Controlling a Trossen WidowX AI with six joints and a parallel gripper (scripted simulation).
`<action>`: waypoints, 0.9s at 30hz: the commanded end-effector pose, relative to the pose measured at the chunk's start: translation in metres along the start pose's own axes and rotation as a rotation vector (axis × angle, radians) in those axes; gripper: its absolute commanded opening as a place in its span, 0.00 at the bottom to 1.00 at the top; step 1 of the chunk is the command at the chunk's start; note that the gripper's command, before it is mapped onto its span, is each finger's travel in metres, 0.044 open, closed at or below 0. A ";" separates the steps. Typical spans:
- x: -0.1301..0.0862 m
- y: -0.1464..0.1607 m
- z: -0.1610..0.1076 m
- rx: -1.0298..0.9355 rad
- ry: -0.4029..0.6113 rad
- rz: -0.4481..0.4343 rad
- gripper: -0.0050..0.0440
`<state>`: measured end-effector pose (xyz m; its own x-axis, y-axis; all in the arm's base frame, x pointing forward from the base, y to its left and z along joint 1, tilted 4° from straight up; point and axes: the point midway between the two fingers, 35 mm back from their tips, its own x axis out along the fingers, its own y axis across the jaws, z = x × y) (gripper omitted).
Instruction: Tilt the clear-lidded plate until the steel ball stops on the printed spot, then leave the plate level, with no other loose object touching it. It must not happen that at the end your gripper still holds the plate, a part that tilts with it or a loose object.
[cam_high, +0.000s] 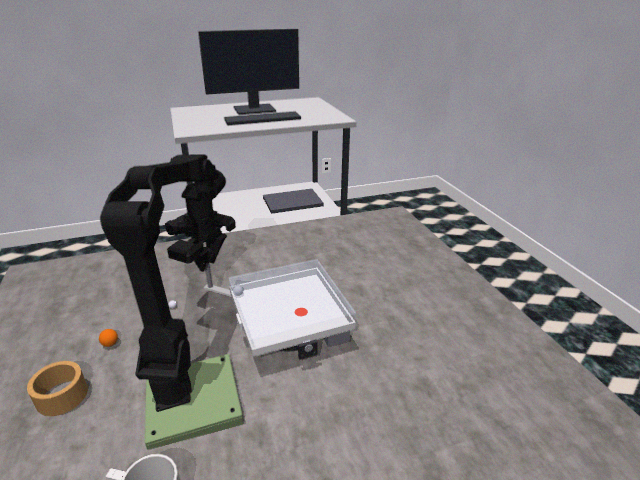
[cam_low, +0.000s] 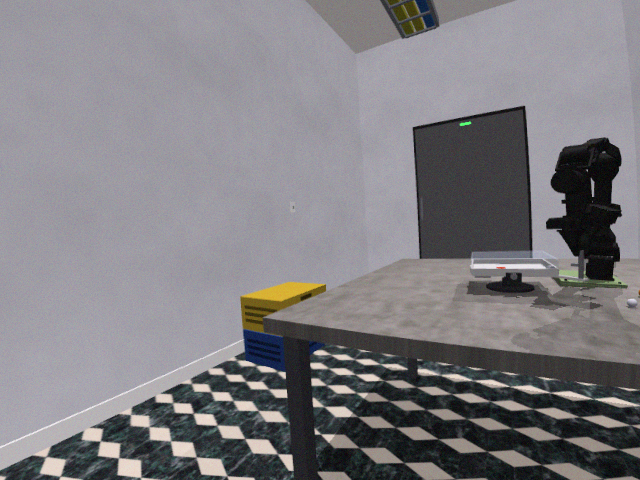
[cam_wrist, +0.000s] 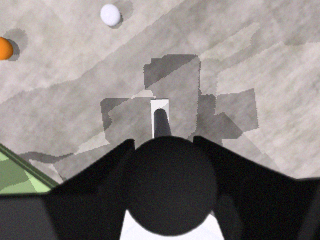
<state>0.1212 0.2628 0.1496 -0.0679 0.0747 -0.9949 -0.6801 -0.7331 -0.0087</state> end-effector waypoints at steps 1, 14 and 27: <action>-0.006 0.000 -0.003 0.004 -0.015 -0.004 0.41; -0.005 0.000 -0.002 0.004 -0.025 -0.006 0.41; 0.000 0.000 0.000 0.004 -0.008 -0.005 0.41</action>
<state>0.1219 0.2618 0.1518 -0.0746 0.0840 -0.9937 -0.6802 -0.7329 -0.0109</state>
